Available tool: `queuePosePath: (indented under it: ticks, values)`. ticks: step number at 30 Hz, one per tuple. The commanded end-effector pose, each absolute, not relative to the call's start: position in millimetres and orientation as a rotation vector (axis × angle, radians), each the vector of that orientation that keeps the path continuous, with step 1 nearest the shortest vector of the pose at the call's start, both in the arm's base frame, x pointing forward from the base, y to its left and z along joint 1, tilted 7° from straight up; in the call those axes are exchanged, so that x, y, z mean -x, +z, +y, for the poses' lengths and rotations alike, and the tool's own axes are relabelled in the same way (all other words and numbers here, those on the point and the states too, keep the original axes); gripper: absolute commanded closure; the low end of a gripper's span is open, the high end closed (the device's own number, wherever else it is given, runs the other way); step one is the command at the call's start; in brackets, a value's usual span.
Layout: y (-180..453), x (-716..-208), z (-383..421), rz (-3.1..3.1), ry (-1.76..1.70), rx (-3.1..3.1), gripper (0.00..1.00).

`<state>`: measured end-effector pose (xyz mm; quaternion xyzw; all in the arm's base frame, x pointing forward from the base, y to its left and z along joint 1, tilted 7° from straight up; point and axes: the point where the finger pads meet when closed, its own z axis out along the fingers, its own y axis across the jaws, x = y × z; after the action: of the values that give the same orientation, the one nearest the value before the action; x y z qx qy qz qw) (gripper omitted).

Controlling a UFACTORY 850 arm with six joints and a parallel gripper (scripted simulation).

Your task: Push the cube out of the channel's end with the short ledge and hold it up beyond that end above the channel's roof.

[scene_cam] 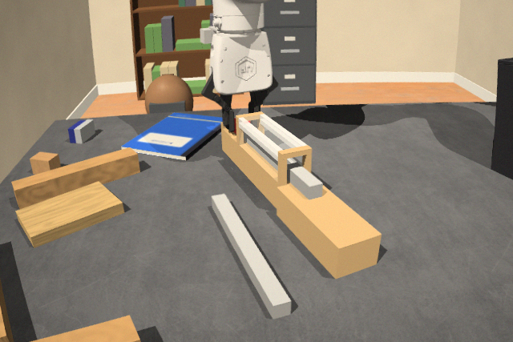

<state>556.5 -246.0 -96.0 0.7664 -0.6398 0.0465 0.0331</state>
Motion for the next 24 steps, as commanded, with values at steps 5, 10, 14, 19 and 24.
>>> queuePosePath:
  ticks: [5,10,14,19,24]
  values:
    - [-101.4,-558.3,-247.3,-1.969,0.149,-2.358,0.56]
    - [-101.4,-558.3,-247.3,-1.969,0.149,-2.358,0.56]
    - [-101.4,-558.3,-247.3,-1.969,0.149,-2.358,1.0]
    - [-101.4,-558.3,-247.3,-1.969,0.149,-2.358,1.0]
    - [-101.4,-558.3,-247.3,-1.969,0.149,-2.358,1.0]
